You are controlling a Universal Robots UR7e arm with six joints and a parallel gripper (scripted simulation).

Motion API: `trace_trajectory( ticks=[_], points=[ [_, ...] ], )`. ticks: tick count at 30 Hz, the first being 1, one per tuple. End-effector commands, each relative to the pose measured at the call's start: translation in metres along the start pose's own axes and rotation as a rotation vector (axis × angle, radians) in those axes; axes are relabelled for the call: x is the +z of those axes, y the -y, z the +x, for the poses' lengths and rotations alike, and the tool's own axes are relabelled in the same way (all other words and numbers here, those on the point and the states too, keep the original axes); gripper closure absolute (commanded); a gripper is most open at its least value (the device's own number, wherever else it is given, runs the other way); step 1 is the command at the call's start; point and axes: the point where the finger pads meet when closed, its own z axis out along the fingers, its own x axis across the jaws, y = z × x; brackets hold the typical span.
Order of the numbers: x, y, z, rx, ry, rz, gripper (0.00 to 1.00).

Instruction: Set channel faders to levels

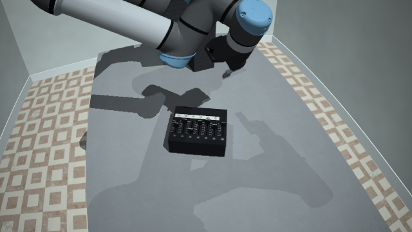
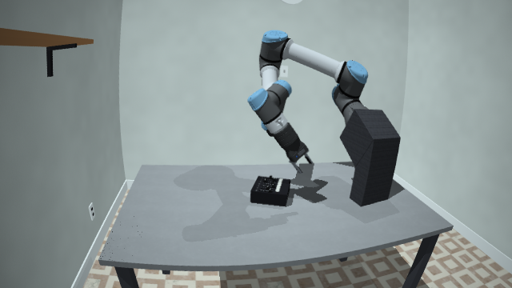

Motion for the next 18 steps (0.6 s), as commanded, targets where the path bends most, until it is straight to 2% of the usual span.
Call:
trace_trajectory(
  ticks=[1,2,3,4,5,6,7,8,9,10,11,12,13,14,15,16,18],
  points=[
    [-0.004,0.005,-0.016,0.011,0.106,0.008,0.0],
    [-0.007,0.009,-0.021,0.018,0.141,0.015,0.0],
    [-0.007,0.009,-0.021,0.018,0.141,0.015,0.0],
    [-0.009,0.012,-0.025,0.025,0.174,0.022,0.0],
    [-0.009,0.012,-0.025,0.025,0.174,0.022,0.0],
    [-0.013,0.016,-0.029,0.033,0.206,0.03,0.0],
    [-0.013,0.016,-0.029,0.033,0.206,0.03,0.0],
    [-0.016,0.019,-0.033,0.041,0.238,0.038,0.0],
    [-0.016,0.019,-0.033,0.041,0.238,0.038,0.0],
    [-0.019,0.023,-0.036,0.05,0.268,0.046,0.0],
    [-0.019,0.023,-0.036,0.05,0.268,0.046,0.0],
    [-0.023,0.028,-0.039,0.058,0.297,0.054,0.0],
    [-0.023,0.028,-0.039,0.058,0.297,0.054,0.0],
    [-0.027,0.032,-0.041,0.067,0.326,0.063,0.0],
    [-0.027,0.032,-0.041,0.067,0.326,0.063,0.0],
    [-0.03,0.036,-0.043,0.076,0.353,0.072,0.0],
    [-0.03,0.036,-0.043,0.076,0.353,0.072,0.0]
  ],
)
